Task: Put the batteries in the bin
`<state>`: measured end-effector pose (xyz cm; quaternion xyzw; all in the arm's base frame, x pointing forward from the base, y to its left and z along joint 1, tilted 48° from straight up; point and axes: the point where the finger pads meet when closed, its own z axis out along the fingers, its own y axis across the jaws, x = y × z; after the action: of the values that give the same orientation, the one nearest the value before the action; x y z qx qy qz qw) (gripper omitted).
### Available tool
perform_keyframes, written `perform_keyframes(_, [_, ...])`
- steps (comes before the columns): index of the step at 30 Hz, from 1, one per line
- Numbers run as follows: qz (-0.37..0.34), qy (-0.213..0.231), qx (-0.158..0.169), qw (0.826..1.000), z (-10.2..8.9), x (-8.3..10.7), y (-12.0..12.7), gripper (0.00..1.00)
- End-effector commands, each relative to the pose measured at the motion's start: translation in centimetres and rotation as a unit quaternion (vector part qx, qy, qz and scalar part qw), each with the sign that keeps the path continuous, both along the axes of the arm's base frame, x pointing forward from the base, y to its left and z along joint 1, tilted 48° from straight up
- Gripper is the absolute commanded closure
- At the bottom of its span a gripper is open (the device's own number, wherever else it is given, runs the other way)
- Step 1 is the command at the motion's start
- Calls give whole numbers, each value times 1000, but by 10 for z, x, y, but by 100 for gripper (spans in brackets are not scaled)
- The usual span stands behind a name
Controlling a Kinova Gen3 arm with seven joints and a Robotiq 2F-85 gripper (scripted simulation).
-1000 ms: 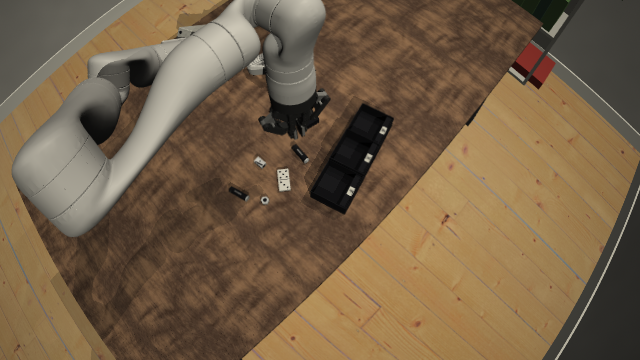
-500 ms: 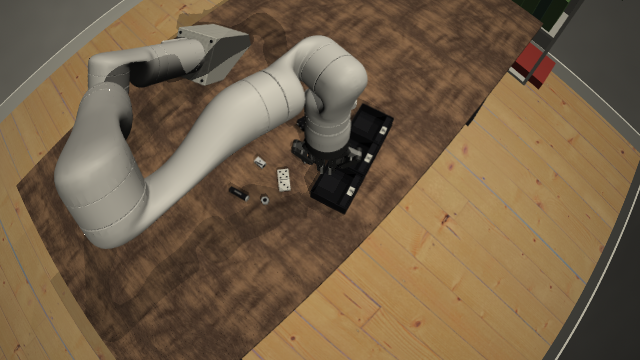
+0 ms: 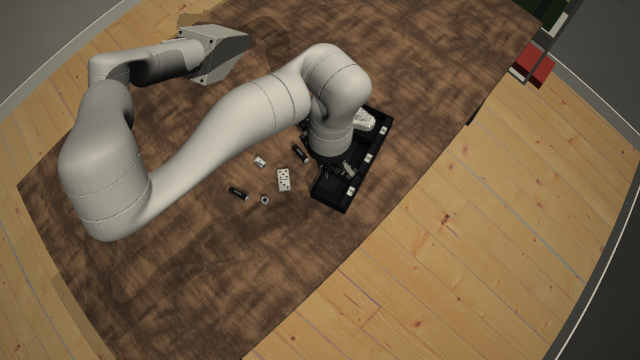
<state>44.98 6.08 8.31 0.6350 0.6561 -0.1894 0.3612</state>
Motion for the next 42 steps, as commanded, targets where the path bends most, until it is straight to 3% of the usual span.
perform_keyframes(1, [-46,-60,22,997,0,0,6,91])
perform_keyframes(6, [-118,-133,47,983,1,0,6,91])
perform_keyframes(11, [-190,-206,71,957,1,1,6,91])
perform_keyframes(13, [-190,-206,71,957,1,1,6,91])
perform_keyframes(14, [-219,-245,84,941,2,3,6,91])
perform_keyframes(20, [-300,-322,110,891,1,1,6,91])
perform_keyframes(28, [-391,-429,150,800,2,3,6,91])
perform_keyframes(36, [-392,-428,148,801,1,1,7,91])
perform_keyframes(42, [-393,-428,147,800,-11,7,-8,91])
